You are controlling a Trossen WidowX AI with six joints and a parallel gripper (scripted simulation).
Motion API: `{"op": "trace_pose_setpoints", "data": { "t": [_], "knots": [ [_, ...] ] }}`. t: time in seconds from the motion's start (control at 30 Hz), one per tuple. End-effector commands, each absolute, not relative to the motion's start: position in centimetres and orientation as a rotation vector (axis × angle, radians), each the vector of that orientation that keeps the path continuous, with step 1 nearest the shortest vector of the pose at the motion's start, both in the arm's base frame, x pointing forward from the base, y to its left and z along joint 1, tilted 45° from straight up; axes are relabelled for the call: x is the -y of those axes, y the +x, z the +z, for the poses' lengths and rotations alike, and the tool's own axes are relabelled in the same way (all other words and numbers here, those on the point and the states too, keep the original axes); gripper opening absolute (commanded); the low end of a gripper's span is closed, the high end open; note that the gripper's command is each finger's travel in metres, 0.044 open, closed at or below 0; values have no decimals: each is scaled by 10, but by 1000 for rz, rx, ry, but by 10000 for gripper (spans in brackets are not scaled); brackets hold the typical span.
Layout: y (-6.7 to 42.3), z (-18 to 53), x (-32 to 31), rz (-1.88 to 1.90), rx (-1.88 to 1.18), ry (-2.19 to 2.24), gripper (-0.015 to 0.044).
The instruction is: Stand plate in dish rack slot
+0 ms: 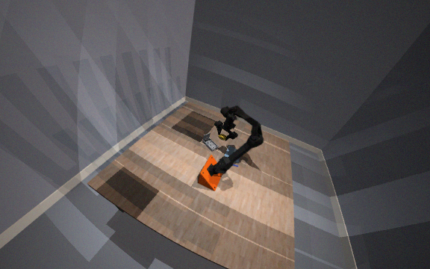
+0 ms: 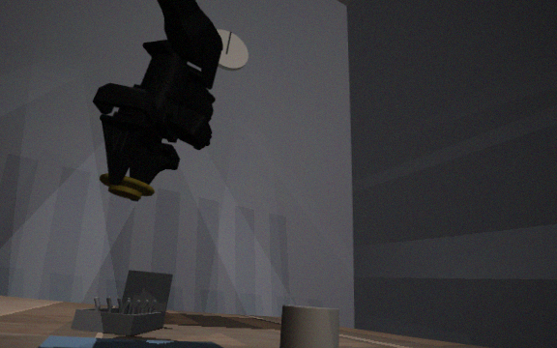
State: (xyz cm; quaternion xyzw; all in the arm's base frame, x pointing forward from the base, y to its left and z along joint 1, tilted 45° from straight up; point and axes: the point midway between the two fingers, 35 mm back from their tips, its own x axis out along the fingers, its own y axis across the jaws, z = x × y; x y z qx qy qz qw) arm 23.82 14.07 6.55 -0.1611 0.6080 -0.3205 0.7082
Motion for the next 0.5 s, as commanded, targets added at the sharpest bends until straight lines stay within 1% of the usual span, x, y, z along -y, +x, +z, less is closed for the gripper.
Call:
{"op": "trace_pose_setpoints", "data": {
  "t": [0.0, 0.47],
  "knots": [
    [237, 55, -134, -647, -1439, -358, 0],
    [236, 18, -116, -333, -1680, -347, 0]
  ]
}}
